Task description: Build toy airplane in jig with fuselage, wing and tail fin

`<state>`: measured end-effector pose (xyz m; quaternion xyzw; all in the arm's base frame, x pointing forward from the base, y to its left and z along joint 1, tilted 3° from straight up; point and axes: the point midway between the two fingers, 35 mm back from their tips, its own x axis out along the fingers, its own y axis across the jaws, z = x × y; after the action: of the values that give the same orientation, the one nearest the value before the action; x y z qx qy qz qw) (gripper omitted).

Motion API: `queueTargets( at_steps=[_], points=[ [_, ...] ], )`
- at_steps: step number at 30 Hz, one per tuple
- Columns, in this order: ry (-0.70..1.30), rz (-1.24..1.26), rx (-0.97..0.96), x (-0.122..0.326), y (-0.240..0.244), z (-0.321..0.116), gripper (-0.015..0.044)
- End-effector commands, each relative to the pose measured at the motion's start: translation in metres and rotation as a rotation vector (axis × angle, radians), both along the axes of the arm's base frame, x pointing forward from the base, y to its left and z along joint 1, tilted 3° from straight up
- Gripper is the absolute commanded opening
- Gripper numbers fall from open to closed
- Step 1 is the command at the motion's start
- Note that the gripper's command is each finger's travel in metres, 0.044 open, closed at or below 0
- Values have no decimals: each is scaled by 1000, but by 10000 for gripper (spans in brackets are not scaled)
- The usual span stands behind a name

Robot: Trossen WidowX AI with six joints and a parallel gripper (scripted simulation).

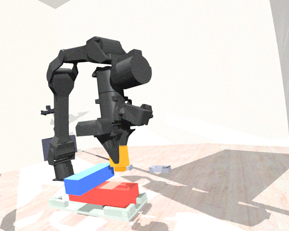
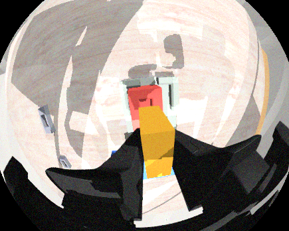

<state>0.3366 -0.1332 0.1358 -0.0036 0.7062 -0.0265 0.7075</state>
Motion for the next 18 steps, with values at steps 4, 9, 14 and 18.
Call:
queueTargets(
  at_steps=[4, 9, 14, 18],
  points=[
    [-2, 3, -3, 1, -2, -2, 67],
    [-2, 3, -3, 1, -2, -10, 67],
    [-2, 3, -3, 2, -3, -18, 67],
    [-2, 3, -3, 2, -3, -24, 67]
  ],
)
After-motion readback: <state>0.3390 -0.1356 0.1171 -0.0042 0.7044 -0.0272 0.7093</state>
